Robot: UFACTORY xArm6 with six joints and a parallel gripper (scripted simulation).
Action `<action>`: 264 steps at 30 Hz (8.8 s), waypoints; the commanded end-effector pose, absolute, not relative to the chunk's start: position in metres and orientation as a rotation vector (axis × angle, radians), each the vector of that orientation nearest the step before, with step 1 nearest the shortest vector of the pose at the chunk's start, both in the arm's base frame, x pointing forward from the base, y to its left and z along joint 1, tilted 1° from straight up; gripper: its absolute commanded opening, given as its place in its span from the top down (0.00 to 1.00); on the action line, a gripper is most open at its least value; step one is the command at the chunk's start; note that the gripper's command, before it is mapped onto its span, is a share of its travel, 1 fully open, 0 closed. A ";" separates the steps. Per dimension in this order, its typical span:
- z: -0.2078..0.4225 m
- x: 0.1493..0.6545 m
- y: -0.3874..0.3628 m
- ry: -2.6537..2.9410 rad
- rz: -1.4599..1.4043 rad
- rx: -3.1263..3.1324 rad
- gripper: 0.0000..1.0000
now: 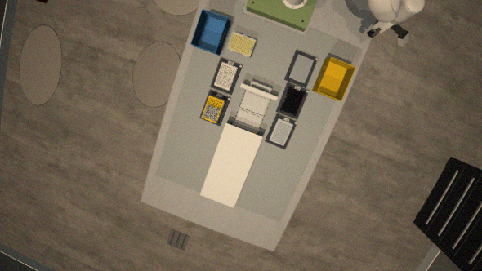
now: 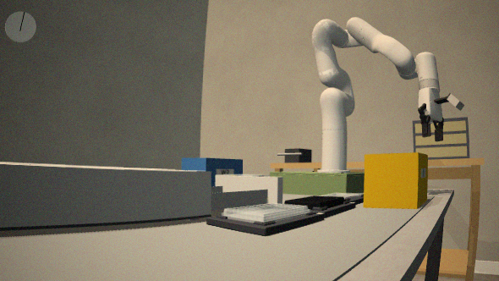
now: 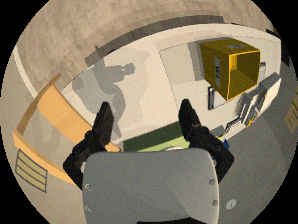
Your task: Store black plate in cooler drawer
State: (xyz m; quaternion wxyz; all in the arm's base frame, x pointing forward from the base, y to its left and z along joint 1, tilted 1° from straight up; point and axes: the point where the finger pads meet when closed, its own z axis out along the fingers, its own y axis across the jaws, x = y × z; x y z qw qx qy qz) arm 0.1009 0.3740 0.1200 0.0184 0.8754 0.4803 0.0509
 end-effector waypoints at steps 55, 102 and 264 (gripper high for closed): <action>0.137 0.243 0.319 1.012 0.104 2.926 0.00; 0.155 0.369 0.186 0.516 0.045 3.063 0.00; 0.082 0.506 0.091 -0.287 -0.004 3.148 0.00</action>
